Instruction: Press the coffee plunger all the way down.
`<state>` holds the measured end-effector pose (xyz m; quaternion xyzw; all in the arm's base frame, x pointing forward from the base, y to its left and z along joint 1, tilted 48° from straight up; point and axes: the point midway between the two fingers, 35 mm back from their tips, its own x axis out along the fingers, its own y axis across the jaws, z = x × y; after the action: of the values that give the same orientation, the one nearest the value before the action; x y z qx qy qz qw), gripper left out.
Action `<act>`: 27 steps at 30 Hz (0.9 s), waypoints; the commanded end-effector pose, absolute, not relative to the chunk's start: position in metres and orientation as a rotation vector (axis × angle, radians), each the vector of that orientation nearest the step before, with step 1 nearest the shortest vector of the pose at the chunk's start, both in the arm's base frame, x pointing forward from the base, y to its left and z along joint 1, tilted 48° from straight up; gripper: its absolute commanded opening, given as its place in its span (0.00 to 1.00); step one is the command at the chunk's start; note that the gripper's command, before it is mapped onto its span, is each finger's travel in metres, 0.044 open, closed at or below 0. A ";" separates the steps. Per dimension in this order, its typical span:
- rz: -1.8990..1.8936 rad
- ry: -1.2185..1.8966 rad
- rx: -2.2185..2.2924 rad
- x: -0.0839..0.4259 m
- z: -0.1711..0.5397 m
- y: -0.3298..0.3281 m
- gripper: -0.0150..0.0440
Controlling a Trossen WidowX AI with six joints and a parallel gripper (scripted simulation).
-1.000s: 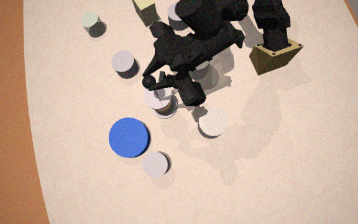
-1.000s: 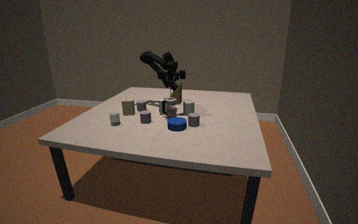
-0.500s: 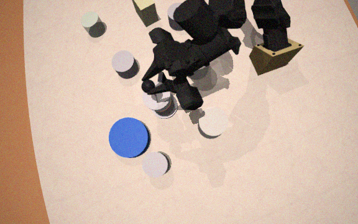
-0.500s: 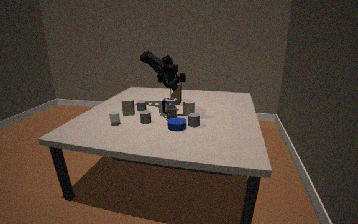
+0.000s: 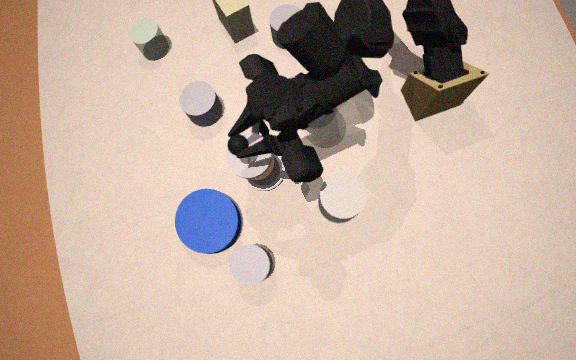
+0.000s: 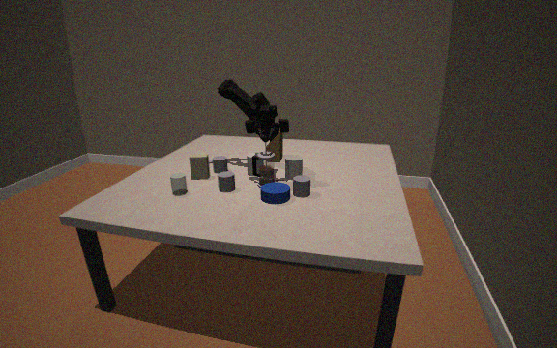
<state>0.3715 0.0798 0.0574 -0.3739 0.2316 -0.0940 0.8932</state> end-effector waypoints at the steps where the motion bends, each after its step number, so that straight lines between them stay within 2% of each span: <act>1: -0.211 0.536 -0.804 0.366 0.039 0.061 0.47; 27: -0.213 0.530 -0.808 0.379 0.028 0.050 0.47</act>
<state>0.3803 0.0577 0.0350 -0.3801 0.2406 -0.0958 0.8880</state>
